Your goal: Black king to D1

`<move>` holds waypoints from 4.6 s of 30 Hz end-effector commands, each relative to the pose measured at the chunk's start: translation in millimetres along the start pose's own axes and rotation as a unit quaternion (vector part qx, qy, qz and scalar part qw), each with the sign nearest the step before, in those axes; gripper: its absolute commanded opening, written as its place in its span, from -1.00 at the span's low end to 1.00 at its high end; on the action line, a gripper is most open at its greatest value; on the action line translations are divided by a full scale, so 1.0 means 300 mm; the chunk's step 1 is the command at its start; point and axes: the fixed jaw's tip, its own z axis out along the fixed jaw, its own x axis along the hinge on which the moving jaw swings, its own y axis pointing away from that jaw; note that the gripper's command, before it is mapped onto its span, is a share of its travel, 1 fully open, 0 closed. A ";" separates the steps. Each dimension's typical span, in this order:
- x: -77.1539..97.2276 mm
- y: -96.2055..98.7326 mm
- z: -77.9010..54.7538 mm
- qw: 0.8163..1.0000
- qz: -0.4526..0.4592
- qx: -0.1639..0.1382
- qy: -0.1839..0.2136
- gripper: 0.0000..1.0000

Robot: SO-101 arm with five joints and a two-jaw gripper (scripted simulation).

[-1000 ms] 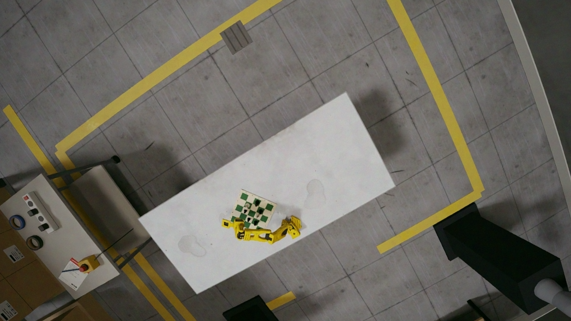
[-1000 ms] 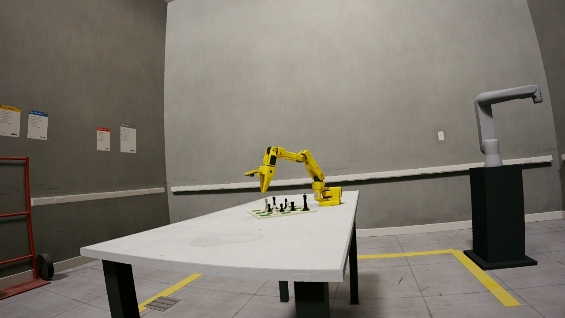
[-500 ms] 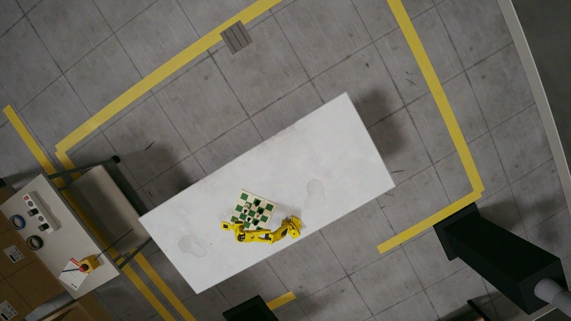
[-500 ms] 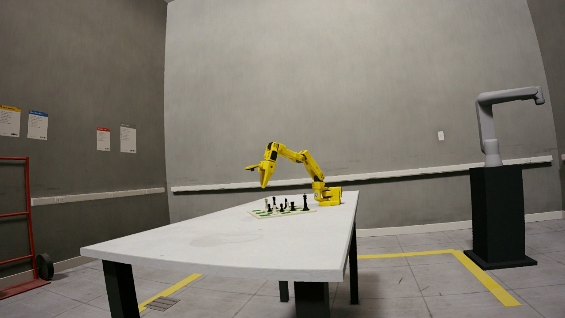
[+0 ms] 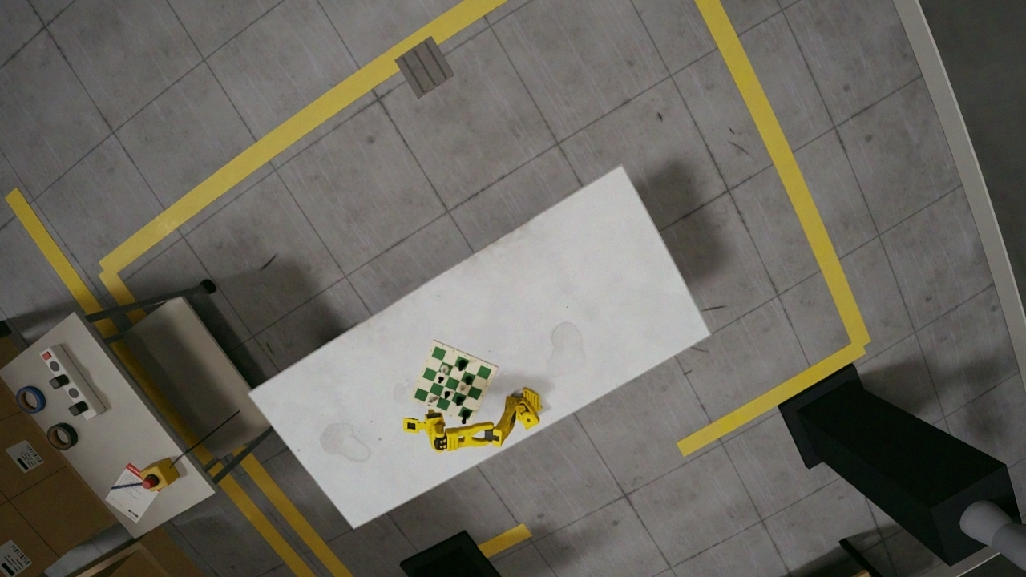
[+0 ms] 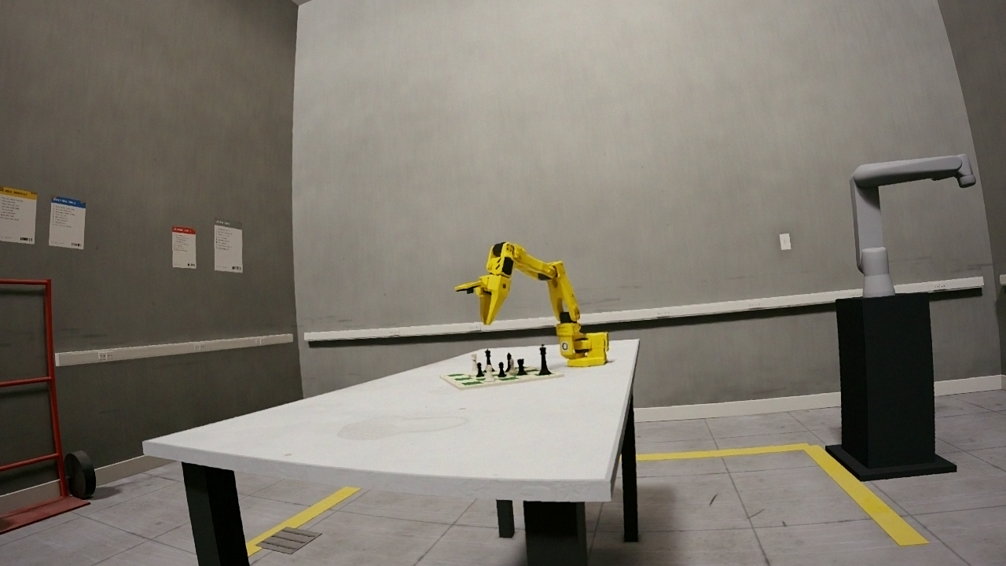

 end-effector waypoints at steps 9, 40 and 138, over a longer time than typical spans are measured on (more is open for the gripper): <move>0.163 0.151 -0.077 0.994 -0.077 -0.040 -0.065 -0.83; 0.323 0.218 -0.052 0.983 -0.137 -0.075 -0.094 -0.76; 0.400 0.221 0.141 0.983 -0.139 -0.076 -0.094 -0.76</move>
